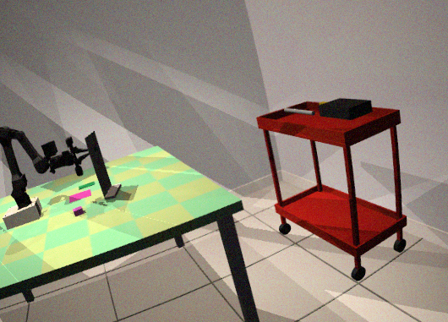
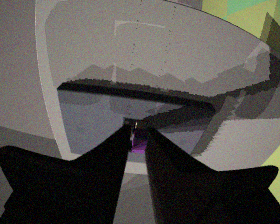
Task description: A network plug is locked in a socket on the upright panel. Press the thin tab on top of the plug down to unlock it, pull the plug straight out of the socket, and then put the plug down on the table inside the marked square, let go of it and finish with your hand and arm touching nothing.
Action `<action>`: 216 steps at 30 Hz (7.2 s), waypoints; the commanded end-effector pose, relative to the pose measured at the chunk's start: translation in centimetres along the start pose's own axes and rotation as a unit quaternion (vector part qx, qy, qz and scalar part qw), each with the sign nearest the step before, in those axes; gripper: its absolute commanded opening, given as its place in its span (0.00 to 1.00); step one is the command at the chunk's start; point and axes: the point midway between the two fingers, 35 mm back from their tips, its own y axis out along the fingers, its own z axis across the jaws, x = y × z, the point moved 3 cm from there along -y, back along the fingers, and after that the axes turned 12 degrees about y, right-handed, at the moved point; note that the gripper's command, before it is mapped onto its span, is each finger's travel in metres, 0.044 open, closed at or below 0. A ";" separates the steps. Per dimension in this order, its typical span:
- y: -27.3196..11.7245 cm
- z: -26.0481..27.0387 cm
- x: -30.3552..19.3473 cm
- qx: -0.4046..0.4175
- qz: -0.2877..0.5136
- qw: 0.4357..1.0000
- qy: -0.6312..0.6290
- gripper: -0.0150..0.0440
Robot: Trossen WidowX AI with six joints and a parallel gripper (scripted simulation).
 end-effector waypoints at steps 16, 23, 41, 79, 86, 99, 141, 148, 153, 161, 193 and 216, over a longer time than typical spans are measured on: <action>-0.4 -0.1 -0.1 -0.003 0.002 1.000 0.000 0.25; -0.8 -0.1 -0.1 -0.003 0.002 1.000 0.000 0.25; -1.8 -0.2 -0.4 -0.003 0.002 1.000 0.000 0.25; -3.7 -0.4 -1.2 -0.004 0.002 1.000 0.001 0.25; -4.1 -0.4 -1.4 -0.004 0.002 1.000 0.001 0.25; -4.7 -0.5 -1.6 -0.004 0.002 1.000 0.001 0.25; -6.0 -0.1 -2.4 -0.005 0.004 1.000 -0.001 0.25; -6.1 1.0 -2.6 -0.005 0.003 1.000 0.000 0.25; -6.3 1.7 -2.7 -0.005 0.003 1.000 0.000 0.25; -6.7 3.0 -3.0 -0.005 0.002 1.000 0.000 0.25; -7.2 -0.3 -5.3 -0.165 0.028 0.986 -0.024 0.25; -10.3 -10.8 -8.2 -0.473 0.068 0.875 -0.080 0.25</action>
